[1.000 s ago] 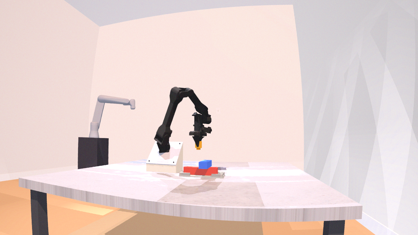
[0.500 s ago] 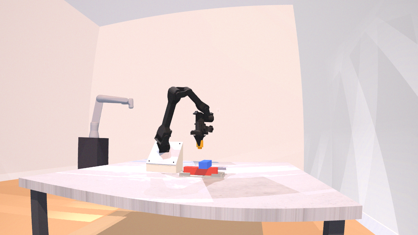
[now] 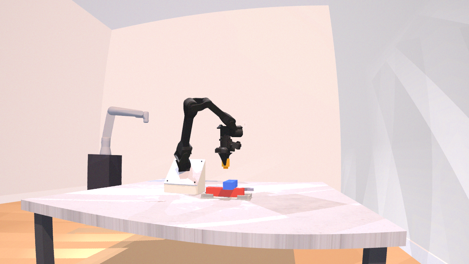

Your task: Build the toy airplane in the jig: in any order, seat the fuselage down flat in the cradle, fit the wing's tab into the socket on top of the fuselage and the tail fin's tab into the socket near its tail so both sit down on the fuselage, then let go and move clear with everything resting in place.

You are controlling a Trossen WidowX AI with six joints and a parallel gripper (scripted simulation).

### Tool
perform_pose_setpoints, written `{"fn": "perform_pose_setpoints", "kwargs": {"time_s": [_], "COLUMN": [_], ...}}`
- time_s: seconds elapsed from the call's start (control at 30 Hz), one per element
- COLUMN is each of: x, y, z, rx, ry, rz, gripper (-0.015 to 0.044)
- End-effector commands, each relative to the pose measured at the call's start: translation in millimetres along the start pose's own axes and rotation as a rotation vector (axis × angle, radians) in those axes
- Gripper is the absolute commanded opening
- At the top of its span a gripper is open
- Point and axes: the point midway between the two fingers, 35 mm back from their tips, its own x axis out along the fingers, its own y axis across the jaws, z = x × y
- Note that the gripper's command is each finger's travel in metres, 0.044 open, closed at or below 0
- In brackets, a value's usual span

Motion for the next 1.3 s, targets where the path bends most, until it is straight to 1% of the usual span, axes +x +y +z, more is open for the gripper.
{"fn": "perform_pose_setpoints", "kwargs": {"time_s": [0.0,0.63,1.27], "x": [3,13,25], "y": [-16,-77,-135], "z": [4,14,6], "rx": [-0.013,-0.038,-0.058], "ry": [-0.004,-0.013,-0.013], "rz": [-0.001,-0.002,-0.029], "gripper": [0.0000,0.0000,0.0000]}}
